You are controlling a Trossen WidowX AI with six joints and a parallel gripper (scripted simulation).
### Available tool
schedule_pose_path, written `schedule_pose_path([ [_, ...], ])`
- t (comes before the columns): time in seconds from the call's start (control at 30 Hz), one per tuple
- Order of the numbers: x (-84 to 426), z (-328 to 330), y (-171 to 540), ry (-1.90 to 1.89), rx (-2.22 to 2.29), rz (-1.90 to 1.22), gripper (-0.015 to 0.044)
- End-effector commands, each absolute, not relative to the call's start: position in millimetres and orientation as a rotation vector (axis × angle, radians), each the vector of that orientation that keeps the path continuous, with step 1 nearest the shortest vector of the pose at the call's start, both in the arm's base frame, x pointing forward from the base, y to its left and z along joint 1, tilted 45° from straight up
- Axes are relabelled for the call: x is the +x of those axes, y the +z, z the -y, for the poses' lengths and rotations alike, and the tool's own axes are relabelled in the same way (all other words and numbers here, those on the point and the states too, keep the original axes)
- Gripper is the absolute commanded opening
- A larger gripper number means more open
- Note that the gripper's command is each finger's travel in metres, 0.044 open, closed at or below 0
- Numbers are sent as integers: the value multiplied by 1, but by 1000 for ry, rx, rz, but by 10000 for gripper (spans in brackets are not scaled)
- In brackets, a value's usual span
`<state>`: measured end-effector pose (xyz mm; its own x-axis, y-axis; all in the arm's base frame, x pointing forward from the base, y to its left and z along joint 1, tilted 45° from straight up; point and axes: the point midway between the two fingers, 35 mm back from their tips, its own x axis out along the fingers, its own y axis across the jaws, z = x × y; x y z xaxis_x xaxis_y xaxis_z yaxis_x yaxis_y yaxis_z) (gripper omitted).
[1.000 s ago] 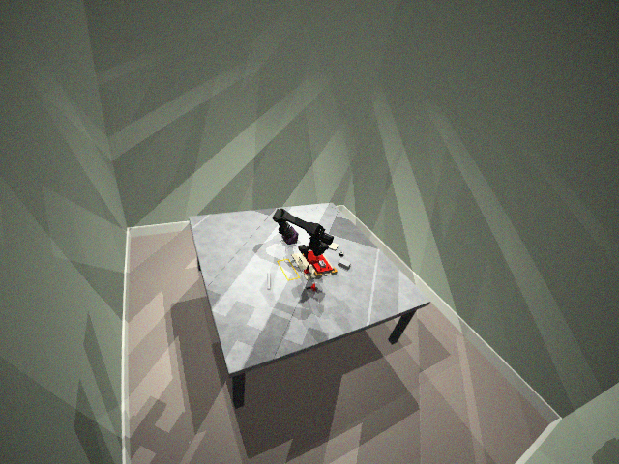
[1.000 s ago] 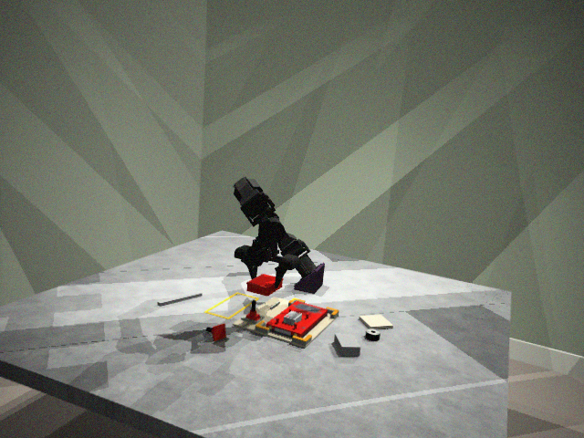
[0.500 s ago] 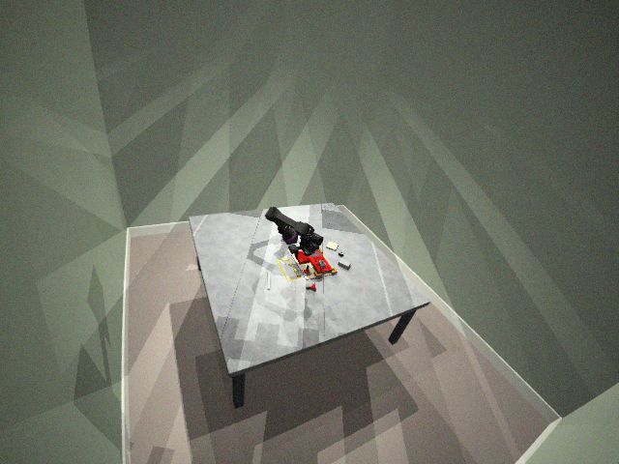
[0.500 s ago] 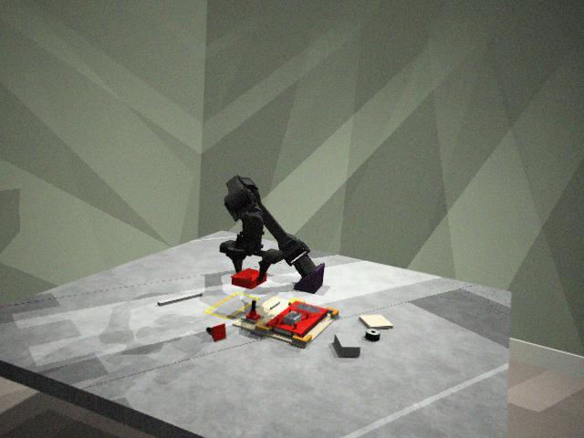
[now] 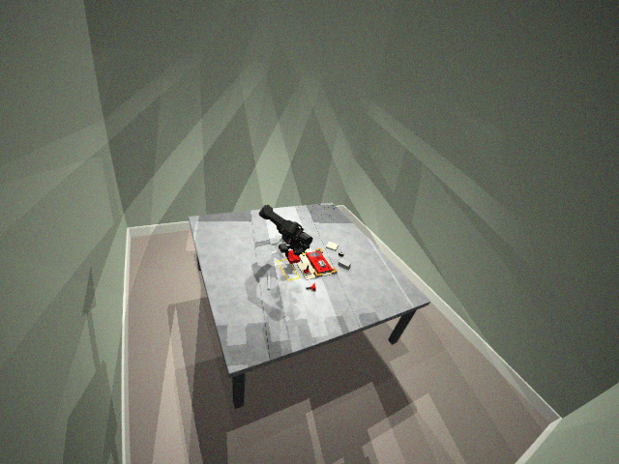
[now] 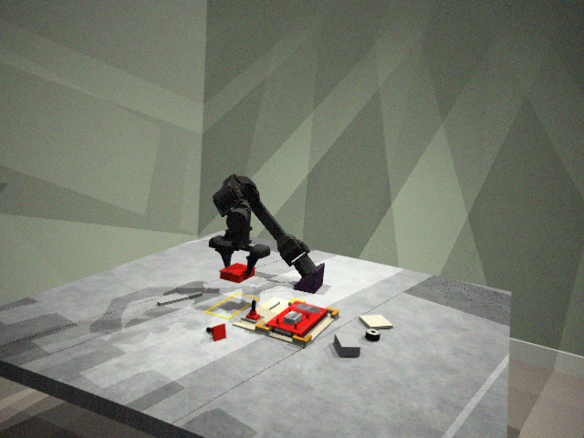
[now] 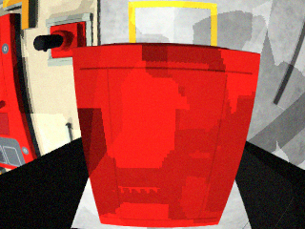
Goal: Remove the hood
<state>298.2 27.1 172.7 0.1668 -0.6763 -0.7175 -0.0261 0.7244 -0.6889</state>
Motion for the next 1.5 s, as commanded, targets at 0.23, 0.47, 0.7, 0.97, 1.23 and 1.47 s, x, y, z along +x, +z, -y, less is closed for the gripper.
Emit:
schedule_pose_path([
  [0.23, 291, -15, 179, -514, -657, -1342, 0],
  [0.47, 293, -12, 176, -513, -656, -1342, 0],
  [0.7, 294, -9, 172, -513, -656, -1342, 0],
  [0.97, 295, -6, 168, -512, -655, -1343, 0],
  [1.23, 297, -2, 164, -512, -655, -1342, 0],
  [1.47, 298, 1, 161, -512, -655, -1342, 0],
])
